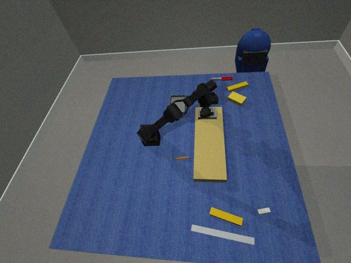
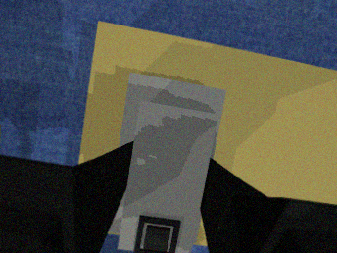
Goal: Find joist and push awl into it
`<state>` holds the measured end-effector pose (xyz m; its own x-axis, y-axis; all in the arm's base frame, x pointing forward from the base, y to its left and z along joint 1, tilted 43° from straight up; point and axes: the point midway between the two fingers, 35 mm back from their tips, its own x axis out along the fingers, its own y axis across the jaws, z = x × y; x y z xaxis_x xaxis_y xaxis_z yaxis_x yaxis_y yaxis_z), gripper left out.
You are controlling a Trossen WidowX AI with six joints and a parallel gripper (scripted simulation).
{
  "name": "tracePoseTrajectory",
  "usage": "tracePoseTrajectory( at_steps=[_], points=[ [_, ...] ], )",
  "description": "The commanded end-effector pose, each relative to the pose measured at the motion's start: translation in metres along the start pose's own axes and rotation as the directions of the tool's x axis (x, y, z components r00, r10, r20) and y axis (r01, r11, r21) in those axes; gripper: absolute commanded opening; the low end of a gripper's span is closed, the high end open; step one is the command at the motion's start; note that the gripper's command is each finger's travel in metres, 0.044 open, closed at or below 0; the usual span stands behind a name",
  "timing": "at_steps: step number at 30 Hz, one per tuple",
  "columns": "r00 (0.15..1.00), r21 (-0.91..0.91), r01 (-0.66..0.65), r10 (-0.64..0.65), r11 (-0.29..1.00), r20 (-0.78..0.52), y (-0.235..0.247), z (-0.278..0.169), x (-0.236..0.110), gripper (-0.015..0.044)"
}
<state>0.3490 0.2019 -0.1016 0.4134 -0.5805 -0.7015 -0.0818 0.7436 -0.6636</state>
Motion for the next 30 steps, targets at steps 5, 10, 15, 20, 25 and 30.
tracePoseTrajectory(
  at_steps=[5,10,15,20,25,30],
  points=[
    [1.000,0.000,0.005,-0.005,1.000,-0.003,-0.021,0.000,0.001,0.0000],
    [1.000,0.000,0.006,-0.006,1.000,-0.003,-0.031,0.000,0.002,0.0000],
    [1.000,0.000,0.007,-0.007,1.000,-0.003,-0.042,0.000,0.002,0.0000],
    [1.000,-0.001,0.007,-0.007,1.000,-0.003,-0.052,0.000,0.002,0.0000],
    [1.000,-0.001,0.008,-0.008,1.000,-0.003,-0.063,0.000,0.002,0.0000],
    [1.000,-0.001,0.009,-0.009,1.000,-0.003,-0.074,0.000,0.002,0.0000]
  ],
)
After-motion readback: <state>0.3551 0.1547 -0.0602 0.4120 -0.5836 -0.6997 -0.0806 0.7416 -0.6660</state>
